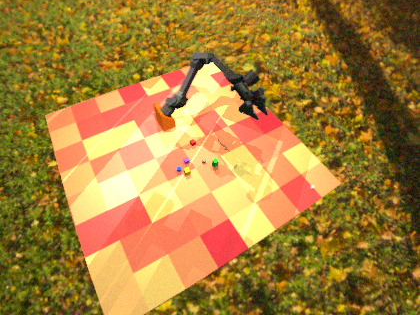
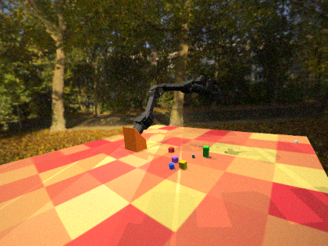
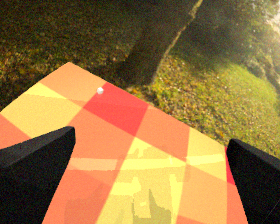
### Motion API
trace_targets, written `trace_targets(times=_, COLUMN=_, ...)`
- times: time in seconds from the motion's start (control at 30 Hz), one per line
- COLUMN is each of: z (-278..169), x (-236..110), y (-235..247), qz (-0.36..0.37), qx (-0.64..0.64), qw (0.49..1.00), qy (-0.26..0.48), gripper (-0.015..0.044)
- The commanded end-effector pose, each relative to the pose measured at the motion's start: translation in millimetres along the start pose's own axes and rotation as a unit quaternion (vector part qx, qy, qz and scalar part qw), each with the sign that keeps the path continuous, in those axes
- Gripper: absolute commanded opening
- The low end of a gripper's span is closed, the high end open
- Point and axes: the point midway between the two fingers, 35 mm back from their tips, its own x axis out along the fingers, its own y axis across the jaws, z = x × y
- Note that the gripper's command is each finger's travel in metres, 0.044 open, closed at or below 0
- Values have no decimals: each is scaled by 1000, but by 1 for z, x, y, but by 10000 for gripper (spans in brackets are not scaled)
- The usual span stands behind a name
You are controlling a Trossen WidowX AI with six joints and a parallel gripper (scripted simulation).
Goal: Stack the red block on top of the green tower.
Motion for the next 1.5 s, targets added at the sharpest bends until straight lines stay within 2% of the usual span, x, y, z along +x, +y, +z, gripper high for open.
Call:
trace_targets(times=0.0, z=-59, x=11, y=-49, qz=-38, qx=-35, qw=992, qy=114, gripper=440)
trace_targets(times=0.23, z=-164, x=-8, y=-122, qz=-56, qx=-46, qw=945, qy=320, gripper=440)
trace_targets(times=0.43, z=-250, x=-63, y=-158, qz=-10, qx=14, qw=875, qy=484, gripper=440)
trace_targets(times=0.57, z=-288, x=-105, y=-159, qz=42, qx=86, qw=829, qy=551, gripper=440)
trace_targets(times=0.7, z=-305, x=-134, y=-151, qz=87, qx=153, qw=798, qy=576, gripper=440)
trace_targets(times=0.93, z=-309, x=-142, y=-154, qz=89, qx=157, qw=797, qy=576, gripper=440)
trace_targets(times=1.47, z=-344, x=-128, y=-140, qz=90, qx=157, qw=797, qy=576, gripper=440)
